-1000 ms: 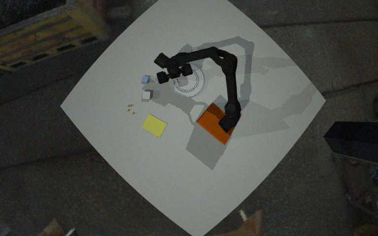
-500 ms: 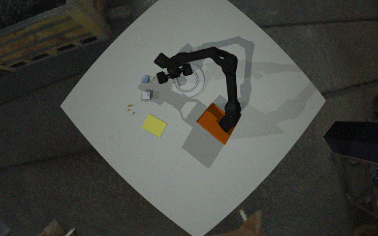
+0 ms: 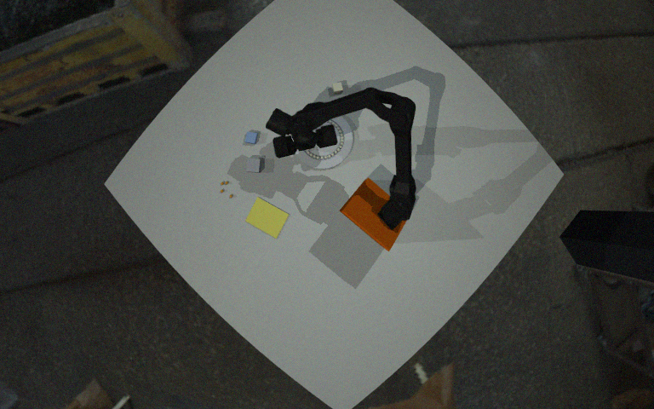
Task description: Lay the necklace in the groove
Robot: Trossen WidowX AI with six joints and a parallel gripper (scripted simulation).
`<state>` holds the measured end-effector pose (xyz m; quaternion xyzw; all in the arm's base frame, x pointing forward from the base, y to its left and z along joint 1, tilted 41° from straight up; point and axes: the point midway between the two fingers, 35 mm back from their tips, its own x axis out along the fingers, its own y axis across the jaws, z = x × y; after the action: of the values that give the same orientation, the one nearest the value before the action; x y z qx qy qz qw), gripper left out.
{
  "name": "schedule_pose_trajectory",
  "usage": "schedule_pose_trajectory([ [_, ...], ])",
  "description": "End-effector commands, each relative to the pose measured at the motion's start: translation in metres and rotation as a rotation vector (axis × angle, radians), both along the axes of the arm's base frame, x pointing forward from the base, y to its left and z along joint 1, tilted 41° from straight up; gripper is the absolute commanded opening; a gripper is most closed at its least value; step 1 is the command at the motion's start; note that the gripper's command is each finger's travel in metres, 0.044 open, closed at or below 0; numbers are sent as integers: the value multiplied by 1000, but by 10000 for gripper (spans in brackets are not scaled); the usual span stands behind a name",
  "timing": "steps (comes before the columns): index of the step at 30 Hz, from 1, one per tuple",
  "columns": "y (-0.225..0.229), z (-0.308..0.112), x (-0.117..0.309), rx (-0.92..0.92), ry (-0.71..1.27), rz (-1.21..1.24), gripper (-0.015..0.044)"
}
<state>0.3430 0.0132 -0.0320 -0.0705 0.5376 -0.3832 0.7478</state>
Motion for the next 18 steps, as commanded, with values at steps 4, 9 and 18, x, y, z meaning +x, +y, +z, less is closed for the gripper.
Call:
schedule_pose_trajectory([
  [4,6,2,-10,8,-27,-21,120],
  [9,3,-2,-8,7,-26,-18,120],
  [18,-4,-10,-7,7,-26,-19,120],
])
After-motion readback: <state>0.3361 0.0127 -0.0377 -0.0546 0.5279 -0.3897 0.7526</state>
